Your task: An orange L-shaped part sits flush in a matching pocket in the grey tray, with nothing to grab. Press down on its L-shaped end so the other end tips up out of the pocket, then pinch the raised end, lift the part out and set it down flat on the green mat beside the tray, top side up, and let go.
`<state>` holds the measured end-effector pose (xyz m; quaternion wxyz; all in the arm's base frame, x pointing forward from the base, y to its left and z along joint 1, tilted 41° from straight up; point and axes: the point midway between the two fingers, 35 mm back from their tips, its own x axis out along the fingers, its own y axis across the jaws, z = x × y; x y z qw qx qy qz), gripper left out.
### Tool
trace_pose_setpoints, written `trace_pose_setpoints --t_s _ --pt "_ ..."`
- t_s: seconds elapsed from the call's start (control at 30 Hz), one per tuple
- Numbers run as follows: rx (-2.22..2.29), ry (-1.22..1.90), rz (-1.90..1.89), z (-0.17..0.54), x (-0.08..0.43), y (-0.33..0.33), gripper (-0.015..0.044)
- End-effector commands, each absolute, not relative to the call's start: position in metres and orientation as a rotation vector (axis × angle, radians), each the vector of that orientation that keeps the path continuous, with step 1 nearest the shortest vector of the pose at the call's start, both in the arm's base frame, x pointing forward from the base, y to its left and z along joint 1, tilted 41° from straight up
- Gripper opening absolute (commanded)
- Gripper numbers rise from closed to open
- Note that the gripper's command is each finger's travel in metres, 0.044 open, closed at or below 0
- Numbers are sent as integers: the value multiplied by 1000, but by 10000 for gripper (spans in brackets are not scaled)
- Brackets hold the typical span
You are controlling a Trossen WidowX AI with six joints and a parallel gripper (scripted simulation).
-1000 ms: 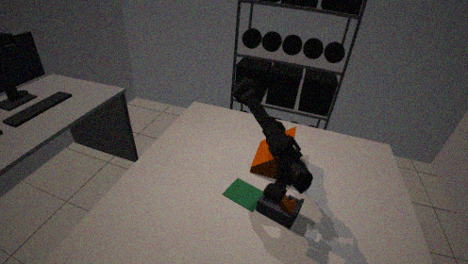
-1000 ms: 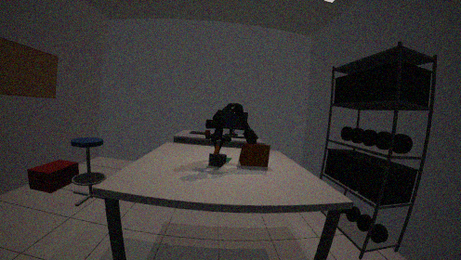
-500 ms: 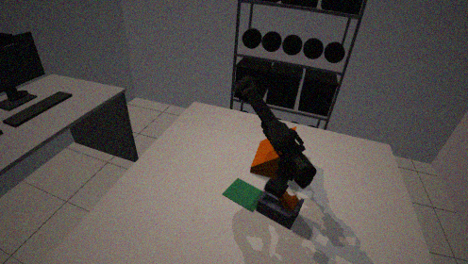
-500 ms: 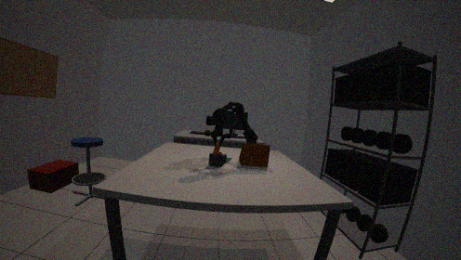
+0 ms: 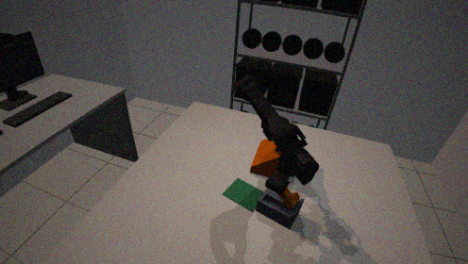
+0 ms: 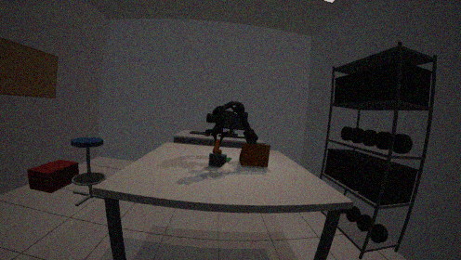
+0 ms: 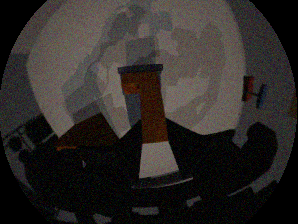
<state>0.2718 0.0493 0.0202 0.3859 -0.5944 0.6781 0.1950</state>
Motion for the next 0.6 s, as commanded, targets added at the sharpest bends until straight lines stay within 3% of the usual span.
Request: trace_pose_setpoints --t_s 0.0,0.57 --pt "-1504 1723 495 23 273 52 0" --pt "-1506 1725 494 56 253 8 0"
